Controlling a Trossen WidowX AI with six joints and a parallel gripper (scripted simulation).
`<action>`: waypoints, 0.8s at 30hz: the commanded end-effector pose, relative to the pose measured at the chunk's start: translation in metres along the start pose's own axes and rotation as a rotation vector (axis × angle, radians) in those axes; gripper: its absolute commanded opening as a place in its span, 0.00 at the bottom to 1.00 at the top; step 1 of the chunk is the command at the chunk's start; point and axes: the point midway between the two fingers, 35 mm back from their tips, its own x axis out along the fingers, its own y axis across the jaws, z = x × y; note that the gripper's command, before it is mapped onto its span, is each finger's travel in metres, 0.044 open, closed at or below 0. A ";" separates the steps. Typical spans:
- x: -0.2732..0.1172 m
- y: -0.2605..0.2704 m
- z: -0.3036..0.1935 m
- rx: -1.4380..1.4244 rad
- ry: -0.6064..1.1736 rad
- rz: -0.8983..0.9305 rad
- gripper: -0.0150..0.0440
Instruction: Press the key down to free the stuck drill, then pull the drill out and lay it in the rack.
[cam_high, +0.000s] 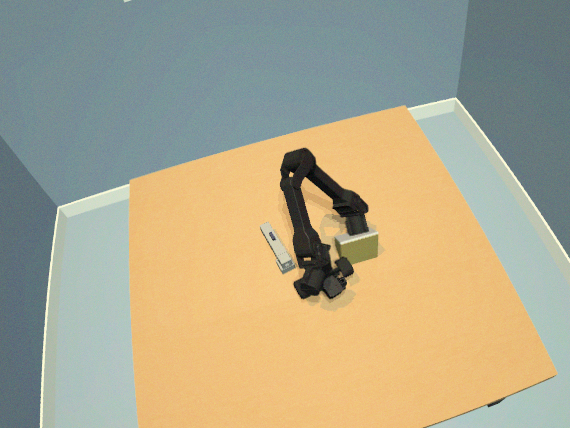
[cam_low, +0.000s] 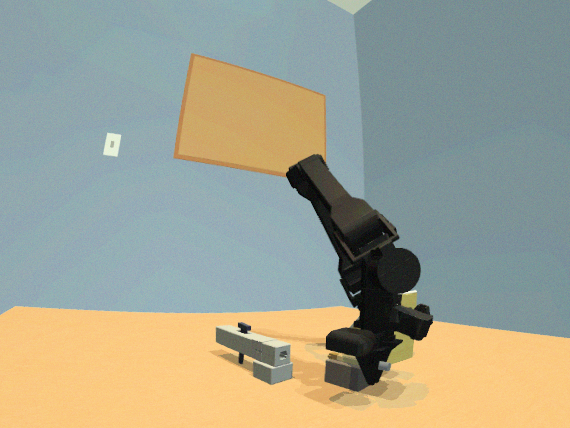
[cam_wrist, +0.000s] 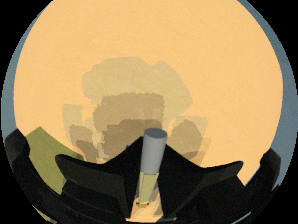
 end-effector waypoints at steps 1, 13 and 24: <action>0.006 0.002 -0.002 -0.009 0.009 0.004 0.25; 0.012 0.005 -0.003 -0.009 0.009 0.004 0.25; 0.013 0.006 -0.005 -0.009 0.009 0.004 0.25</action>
